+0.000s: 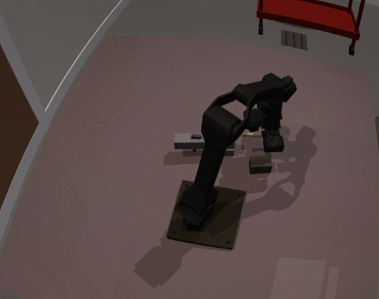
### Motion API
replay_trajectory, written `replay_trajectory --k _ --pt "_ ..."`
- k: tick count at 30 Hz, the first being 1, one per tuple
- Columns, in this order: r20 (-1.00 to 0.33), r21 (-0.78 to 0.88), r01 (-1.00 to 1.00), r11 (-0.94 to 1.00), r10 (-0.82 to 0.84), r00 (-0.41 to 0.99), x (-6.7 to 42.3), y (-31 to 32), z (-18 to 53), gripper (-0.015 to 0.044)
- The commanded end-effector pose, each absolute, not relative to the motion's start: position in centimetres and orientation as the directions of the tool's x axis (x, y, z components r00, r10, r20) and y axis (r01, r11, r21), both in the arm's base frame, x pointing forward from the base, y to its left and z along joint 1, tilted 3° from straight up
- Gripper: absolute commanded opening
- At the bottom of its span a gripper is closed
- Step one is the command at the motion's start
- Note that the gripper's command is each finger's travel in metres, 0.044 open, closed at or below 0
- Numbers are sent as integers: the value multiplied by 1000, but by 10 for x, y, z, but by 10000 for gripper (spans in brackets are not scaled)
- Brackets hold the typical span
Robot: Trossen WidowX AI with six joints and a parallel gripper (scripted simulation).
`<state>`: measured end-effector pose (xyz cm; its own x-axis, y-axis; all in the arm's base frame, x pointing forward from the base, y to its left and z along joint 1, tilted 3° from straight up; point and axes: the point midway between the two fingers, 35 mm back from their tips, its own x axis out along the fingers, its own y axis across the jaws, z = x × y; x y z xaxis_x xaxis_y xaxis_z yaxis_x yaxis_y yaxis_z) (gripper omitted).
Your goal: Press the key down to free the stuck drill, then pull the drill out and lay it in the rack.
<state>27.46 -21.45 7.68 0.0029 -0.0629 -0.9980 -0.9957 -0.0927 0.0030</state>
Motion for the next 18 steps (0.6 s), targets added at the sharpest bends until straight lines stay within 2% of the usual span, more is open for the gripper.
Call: replay_trajectory --k 1,18 --pt "-998 0 -996 -89 -67 6 276 -216 80 0" --pt "-998 0 -996 -89 -67 6 277 -216 83 0"
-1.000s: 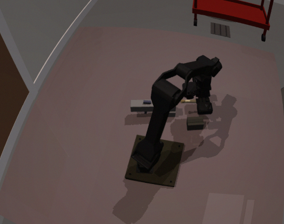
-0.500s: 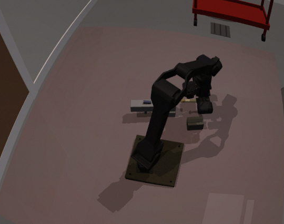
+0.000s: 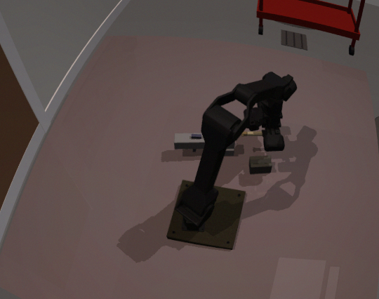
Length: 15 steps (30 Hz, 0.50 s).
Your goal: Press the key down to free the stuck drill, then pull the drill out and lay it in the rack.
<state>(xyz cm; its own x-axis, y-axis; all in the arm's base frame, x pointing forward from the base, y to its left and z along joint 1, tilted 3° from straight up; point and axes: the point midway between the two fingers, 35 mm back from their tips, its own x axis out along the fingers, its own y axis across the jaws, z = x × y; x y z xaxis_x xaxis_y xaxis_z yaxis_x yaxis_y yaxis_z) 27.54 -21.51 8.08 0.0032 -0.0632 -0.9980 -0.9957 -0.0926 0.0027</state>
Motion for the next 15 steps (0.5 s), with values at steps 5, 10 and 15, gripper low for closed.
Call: replay_trajectory --k 5,10,15 --pt "-998 0 -996 -89 -67 6 275 -217 84 0" --pt "-998 1 -996 -89 -68 5 264 -220 83 0" --pt "-998 1 -996 -89 -68 5 255 -223 82 0"
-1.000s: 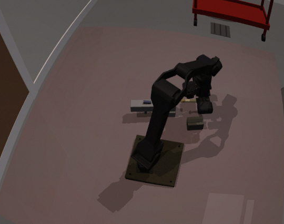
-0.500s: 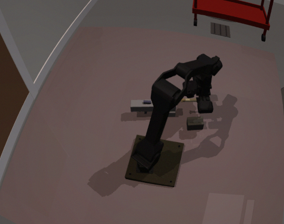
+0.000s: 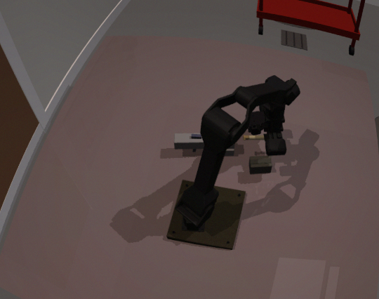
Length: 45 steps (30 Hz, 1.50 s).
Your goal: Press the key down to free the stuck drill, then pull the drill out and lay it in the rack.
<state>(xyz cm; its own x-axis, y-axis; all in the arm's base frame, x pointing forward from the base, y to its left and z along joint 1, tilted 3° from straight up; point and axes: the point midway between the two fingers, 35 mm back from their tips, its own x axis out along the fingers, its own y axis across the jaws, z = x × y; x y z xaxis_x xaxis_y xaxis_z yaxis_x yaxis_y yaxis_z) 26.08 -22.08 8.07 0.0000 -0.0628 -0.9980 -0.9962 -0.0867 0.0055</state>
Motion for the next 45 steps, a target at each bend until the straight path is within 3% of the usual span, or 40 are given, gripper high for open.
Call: replay_trajectory --k 1,27,45 --pt "-998 2 -996 -89 -68 5 253 -223 82 0" --pt "-998 6 -996 -89 -70 1 204 -240 87 0" --pt "-998 6 -996 -89 -70 1 205 -241 59 0"
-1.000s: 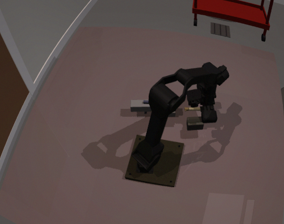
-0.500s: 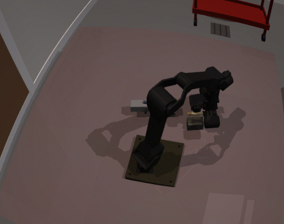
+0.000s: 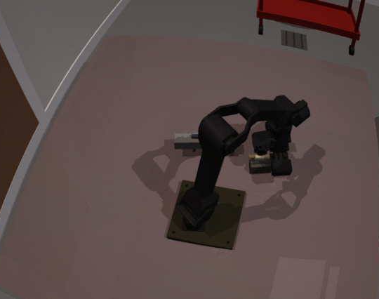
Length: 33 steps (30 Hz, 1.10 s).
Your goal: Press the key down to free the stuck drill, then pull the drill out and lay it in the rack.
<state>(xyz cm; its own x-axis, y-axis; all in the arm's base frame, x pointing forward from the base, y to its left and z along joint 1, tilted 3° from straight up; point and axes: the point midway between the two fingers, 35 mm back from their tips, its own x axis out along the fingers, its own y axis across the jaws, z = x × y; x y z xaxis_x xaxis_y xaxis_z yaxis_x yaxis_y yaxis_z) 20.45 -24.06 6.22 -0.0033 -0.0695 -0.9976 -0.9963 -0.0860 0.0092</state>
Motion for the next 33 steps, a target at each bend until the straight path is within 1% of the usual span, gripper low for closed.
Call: replay_trajectory --k 1,21,33 --pt "-998 6 -996 -89 -70 1 205 -241 59 0" --pt "-998 6 -996 -89 -70 0 205 -243 35 0" --pt "-998 7 -996 -86 -70 -1 205 -243 39 315"
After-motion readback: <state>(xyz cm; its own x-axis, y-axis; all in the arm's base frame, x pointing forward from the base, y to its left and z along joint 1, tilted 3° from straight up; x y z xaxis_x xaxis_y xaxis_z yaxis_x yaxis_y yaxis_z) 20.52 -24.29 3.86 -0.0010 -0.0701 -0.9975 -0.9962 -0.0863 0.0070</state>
